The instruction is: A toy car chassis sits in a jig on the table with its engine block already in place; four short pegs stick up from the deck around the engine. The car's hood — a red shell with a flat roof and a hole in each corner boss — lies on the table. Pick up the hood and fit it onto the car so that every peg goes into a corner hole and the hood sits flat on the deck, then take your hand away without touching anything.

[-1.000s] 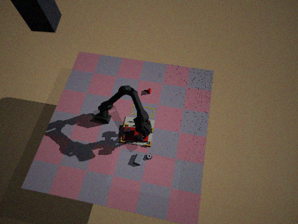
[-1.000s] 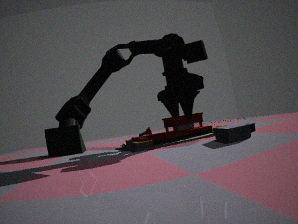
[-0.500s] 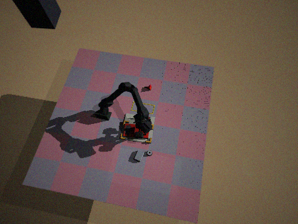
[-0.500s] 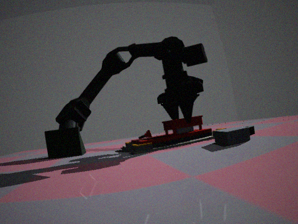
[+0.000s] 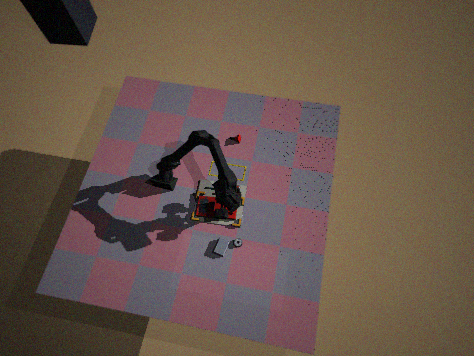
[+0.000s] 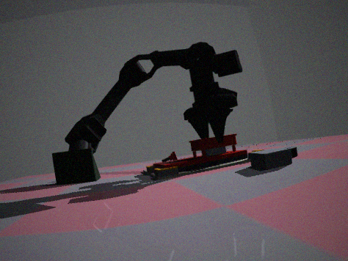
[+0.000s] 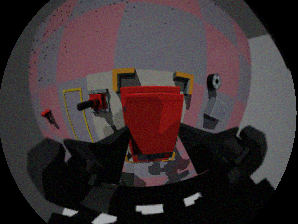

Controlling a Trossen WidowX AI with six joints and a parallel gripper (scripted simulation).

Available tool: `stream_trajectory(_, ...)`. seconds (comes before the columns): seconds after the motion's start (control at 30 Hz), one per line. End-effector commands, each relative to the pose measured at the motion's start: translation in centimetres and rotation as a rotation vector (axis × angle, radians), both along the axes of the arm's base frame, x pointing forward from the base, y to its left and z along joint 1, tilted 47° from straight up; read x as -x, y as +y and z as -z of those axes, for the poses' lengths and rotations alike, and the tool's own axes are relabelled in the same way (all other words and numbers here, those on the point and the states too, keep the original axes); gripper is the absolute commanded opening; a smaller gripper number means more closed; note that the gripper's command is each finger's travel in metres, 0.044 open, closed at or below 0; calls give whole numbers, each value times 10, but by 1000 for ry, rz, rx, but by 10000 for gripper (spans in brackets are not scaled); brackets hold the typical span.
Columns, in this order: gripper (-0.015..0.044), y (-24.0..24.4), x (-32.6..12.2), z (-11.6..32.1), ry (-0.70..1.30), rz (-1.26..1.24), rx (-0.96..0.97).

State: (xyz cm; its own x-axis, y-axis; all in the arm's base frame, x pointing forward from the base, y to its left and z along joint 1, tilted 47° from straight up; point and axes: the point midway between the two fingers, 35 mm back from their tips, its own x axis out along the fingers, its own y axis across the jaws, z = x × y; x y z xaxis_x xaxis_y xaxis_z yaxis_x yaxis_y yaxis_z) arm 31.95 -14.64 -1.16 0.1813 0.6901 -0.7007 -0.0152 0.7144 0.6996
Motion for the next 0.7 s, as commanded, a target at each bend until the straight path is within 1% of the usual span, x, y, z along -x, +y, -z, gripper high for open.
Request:
stream_trajectory(0.0, 0, -2, 1, -1, -2, -1, 2)
stream_trajectory(0.67, 0, 3, 0, 3, -3, 0, 1)
